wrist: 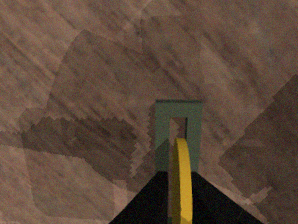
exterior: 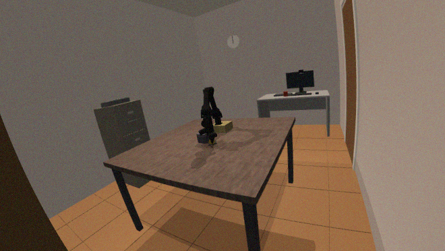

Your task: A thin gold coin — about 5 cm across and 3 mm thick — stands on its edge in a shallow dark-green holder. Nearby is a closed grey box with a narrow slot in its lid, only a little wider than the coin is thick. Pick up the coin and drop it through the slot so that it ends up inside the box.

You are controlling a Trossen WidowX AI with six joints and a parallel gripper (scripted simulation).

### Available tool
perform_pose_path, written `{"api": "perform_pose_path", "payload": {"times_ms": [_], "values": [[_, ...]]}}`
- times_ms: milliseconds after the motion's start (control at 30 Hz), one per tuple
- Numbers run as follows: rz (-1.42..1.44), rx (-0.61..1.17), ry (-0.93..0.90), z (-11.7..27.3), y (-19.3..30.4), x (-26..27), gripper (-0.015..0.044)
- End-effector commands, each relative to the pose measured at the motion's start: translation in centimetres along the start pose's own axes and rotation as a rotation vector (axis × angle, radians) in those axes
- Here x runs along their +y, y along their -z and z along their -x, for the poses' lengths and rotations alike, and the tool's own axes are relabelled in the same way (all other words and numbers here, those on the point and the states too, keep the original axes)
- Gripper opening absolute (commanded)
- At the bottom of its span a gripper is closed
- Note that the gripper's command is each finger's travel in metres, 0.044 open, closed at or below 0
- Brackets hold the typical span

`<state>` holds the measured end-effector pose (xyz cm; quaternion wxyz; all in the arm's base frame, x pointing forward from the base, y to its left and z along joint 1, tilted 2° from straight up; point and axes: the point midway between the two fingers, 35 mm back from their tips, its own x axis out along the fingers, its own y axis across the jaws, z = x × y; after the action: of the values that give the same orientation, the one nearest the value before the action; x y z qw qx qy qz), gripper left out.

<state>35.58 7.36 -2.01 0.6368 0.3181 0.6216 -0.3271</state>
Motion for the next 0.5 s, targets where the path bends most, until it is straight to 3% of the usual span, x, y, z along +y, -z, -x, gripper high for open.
{"api": "perform_pose_path", "payload": {"times_ms": [0, 467], "values": [[0.0, 0.003, -0.001, -0.1, 0.1, 0.0, 0.0], [0.0, 0.003, -0.002, 1.3, 0.0, 0.2, 0.0]]}}
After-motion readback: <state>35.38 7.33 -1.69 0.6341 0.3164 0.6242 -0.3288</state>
